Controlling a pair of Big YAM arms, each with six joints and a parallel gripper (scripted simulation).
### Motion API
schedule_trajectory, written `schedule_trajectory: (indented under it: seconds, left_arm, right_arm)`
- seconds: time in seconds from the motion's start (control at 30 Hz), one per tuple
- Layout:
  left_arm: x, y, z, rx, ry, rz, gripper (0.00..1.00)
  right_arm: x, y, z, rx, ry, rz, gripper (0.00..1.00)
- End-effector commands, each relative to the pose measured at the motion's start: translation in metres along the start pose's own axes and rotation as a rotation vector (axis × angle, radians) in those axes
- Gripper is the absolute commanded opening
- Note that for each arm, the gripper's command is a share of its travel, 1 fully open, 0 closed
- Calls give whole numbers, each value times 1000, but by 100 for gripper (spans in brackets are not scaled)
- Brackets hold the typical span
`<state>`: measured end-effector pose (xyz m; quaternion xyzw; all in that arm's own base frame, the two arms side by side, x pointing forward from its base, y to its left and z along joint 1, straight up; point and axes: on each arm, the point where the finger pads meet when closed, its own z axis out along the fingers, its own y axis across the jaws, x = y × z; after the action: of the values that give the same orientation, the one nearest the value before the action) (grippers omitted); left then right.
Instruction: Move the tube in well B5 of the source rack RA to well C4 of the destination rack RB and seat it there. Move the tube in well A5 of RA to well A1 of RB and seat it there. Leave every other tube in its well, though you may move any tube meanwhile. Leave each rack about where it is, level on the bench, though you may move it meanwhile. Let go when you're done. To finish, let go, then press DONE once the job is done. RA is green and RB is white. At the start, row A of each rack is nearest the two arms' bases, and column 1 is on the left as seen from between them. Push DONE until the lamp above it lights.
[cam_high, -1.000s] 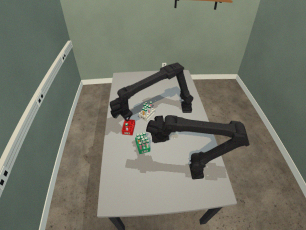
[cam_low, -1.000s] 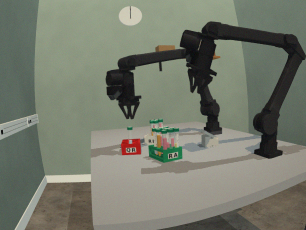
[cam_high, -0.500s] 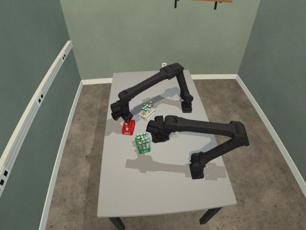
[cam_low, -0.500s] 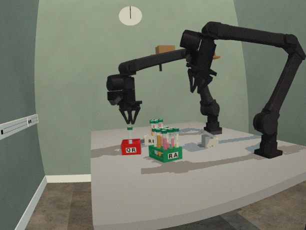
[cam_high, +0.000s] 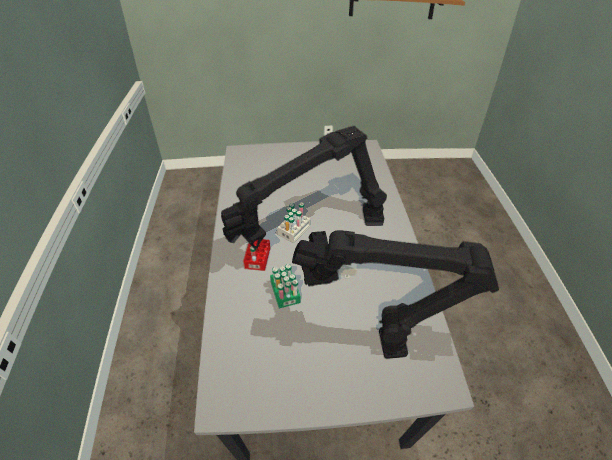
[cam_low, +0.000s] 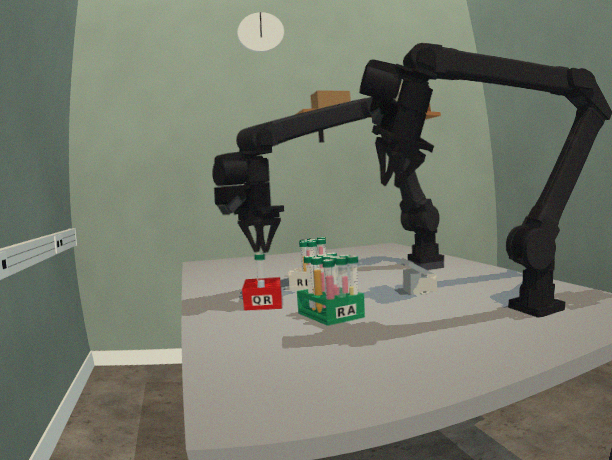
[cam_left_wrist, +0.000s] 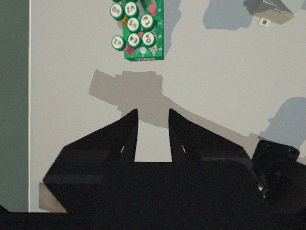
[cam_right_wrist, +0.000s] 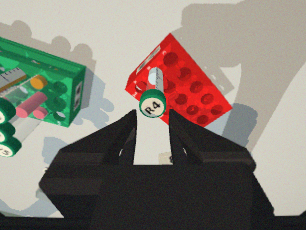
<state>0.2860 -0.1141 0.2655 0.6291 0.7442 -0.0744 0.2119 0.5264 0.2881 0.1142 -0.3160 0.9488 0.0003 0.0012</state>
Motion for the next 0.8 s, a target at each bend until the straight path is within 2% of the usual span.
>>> schedule_trajectory:
  seconds: [0.0, 0.7, 0.73, 0.77]
  left_arm:
    - [-9, 9, -12, -32, -15, 12, 30]
    - [-9, 9, -12, -32, -15, 12, 30]
    - [-9, 9, -12, -32, -15, 12, 30]
    - [-9, 9, -12, -32, -15, 12, 30]
  right_arm:
    - [-6, 9, 7, 1, -4, -5, 30]
    - [-5, 9, 15, 0, 0, -4, 30]
    - [-19, 8, 0, 6, -41, -4, 30]
    - [-21, 7, -1, 6, -45, -4, 30]
